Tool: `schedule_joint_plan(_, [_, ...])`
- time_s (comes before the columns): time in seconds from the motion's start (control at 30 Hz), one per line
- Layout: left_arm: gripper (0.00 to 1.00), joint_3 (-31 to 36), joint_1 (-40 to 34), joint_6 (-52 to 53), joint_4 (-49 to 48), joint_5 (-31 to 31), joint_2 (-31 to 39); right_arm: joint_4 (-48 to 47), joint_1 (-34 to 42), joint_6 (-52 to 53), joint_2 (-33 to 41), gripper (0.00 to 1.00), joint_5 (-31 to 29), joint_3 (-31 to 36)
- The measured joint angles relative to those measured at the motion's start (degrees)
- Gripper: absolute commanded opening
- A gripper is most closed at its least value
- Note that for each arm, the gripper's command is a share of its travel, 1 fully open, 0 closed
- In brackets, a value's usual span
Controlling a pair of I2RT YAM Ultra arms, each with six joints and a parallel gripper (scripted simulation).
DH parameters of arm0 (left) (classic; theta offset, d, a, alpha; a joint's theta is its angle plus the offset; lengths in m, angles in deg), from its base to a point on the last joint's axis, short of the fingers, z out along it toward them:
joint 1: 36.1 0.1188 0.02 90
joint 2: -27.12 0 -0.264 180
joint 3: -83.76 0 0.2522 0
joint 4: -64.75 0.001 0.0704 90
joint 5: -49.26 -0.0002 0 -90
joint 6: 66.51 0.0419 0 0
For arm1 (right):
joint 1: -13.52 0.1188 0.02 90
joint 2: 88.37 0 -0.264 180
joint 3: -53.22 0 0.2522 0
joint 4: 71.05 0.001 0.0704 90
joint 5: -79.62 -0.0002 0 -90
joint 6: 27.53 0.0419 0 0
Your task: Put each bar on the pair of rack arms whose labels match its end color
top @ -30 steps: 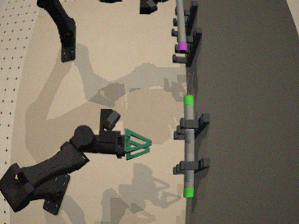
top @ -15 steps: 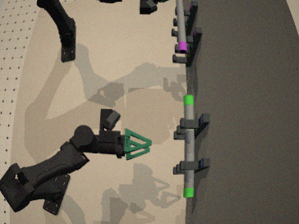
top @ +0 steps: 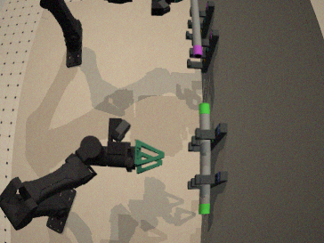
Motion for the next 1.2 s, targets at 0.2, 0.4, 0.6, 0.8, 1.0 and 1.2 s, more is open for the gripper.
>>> schedule_joint_plan(0.2, [0.0,0.1,0.0,0.0,-0.2,0.0,0.0,0.0,0.0,0.0,0.0,1.0,0.0,0.0])
schedule_joint_plan(0.4, [0.0,0.2,0.0,0.0,-0.4,0.0,0.0,0.0,0.0,0.0,0.0,1.0,0.0,0.0])
schedule_joint_plan(0.6, [0.0,0.3,0.0,0.0,-0.6,0.0,0.0,0.0,0.0,0.0,0.0,1.0,0.0,0.0])
schedule_joint_plan(0.8, [0.0,0.3,0.0,-0.1,-1.1,0.0,-0.3,0.0,0.0,0.0,0.0,1.0,0.0,0.0])
schedule_joint_plan(1.0, [0.0,0.3,0.0,-0.1,-1.5,-0.1,-0.5,0.0,0.0,0.0,0.0,1.0,0.0,0.0])
schedule_joint_plan(1.2, [0.0,0.3,0.0,-0.2,-1.8,-0.1,-0.7,0.0,0.0,0.0,0.0,1.0,0.0,0.0])
